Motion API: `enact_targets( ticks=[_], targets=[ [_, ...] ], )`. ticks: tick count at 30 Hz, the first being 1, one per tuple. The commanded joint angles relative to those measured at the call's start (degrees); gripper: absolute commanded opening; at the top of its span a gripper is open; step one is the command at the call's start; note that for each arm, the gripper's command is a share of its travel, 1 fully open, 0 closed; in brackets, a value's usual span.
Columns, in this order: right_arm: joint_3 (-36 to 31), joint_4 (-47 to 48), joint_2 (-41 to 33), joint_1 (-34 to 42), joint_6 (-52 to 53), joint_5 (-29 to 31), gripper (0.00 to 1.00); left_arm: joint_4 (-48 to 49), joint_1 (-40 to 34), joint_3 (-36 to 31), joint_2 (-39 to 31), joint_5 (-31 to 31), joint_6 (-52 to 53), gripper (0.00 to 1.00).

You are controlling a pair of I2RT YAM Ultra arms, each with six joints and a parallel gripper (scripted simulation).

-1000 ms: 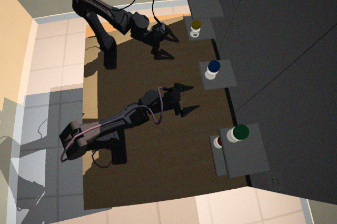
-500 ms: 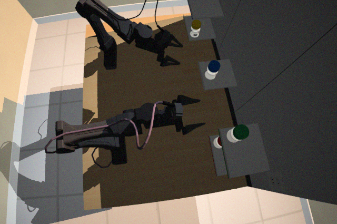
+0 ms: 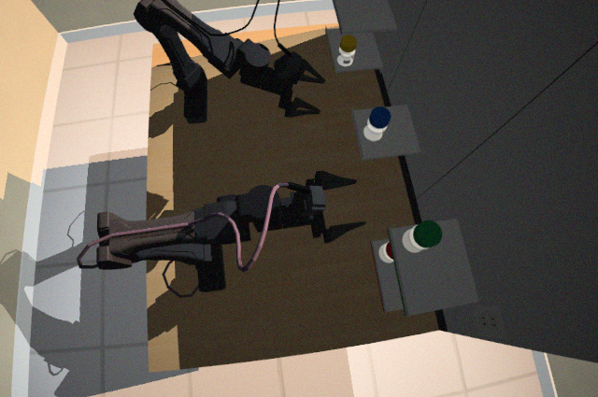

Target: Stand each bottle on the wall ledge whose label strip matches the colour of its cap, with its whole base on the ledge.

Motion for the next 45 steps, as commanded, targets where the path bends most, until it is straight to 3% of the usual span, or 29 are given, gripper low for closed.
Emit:
enact_targets(
  ticks=[1,3,8,13,15,18,23,30,45],
  targets=[
    [2.02,0.11,-0.3,-0.72,-0.16,-0.66,0.87,0.88,-0.34,0.4,-0.52,-0.55,0.04,1.0],
    [2.06,-2.09,-0.26,-0.3,-0.25,-1.25,0.87,2.74,-0.31,0.62,-1.11,-1.01,0.68,0.81],
    [3.3,-12.3,-1.99,3.24,-0.84,-2.48,0.87,11.05,0.84,-0.96,1.95,0.14,2.63,0.81],
    [7.23,-27.5,-5.18,11.76,-1.94,-5.42,0.87,24.52,2.7,-2.67,8.92,0.9,5.64,0.81],
    [7.23,-27.5,-5.18,11.76,-1.94,-5.42,0.87,24.52,2.7,-2.67,8.92,0.9,5.64,0.81],
    [11.32,-37.87,-6.52,18.15,-1.92,-5.5,0.87,33.27,3.83,-1.2,15.03,1.35,7.7,0.81],
    [15.83,-46.69,-7.31,24.88,-1.89,-5.32,0.87,41.35,5.01,0.21,22.38,1.99,9.6,0.81],
    [18.59,-48.77,-7.43,29.29,-1.27,-4.16,0.87,45.87,5.87,2.63,28.62,2.47,10.7,0.81],
    [18.11,-48.92,-6.86,29.21,-1.16,-3.88,0.87,43.2,6.25,5.11,30.17,2.86,10.25,0.81]
  ],
)
